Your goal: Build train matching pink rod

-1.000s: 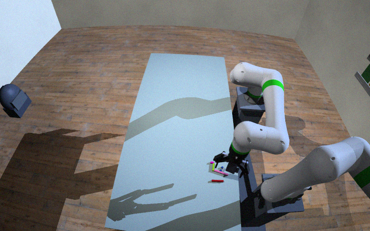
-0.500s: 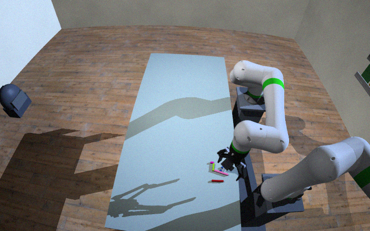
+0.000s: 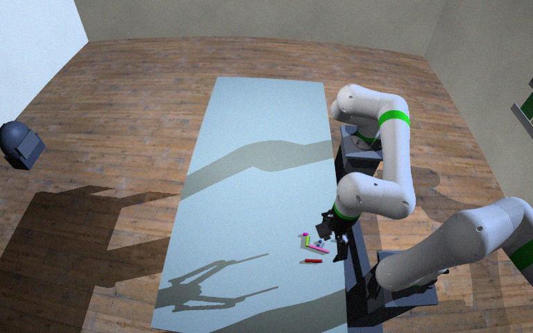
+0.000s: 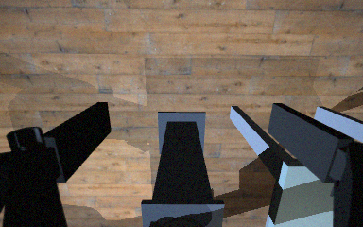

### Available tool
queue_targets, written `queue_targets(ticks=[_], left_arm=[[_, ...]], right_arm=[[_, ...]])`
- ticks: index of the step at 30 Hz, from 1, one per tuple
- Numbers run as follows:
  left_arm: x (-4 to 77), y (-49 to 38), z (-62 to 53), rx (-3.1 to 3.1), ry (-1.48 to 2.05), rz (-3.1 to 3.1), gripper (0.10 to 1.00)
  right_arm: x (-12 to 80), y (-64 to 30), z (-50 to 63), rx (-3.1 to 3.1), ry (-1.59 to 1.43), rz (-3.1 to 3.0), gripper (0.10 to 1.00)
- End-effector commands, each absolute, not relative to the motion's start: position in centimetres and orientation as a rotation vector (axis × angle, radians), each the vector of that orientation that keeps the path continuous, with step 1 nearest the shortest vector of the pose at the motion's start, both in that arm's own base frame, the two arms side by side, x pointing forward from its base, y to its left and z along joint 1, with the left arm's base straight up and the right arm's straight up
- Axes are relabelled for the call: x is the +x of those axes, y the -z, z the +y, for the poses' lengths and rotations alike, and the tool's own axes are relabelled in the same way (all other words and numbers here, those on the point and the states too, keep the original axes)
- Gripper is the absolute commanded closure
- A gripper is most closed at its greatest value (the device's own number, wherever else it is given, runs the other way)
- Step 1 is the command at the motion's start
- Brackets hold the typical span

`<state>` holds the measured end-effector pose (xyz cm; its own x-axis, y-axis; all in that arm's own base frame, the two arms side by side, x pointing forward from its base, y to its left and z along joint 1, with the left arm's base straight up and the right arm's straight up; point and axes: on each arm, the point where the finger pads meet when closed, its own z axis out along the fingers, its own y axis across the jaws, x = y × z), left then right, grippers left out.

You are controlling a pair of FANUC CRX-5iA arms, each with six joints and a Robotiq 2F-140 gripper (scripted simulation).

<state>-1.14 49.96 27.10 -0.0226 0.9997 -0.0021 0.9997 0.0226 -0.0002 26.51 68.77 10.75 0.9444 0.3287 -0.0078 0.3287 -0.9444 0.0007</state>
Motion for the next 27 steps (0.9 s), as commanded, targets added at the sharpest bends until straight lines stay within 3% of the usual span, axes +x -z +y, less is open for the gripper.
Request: queue_targets(ticks=[1,16,26,27], left_arm=[[-1.12,-27.2,49.99,2.196,0.0,2.246,0.098],[-1.12,-27.2,49.99,2.196,0.0,2.246,0.098],[-1.12,-27.2,49.99,2.196,0.0,2.246,0.098],[-1.12,-27.2,49.99,2.196,0.0,2.246,0.098]], right_arm=[[26.47,-10.8,68.59,3.128,-0.002,0.309,0.098],[26.27,-10.41,67.8,3.12,-0.001,-0.385,0.098],[26.25,-10.37,67.7,3.108,-0.001,-0.468,0.098],[26.25,-10.37,67.7,3.108,-0.001,-0.468,0.867]])
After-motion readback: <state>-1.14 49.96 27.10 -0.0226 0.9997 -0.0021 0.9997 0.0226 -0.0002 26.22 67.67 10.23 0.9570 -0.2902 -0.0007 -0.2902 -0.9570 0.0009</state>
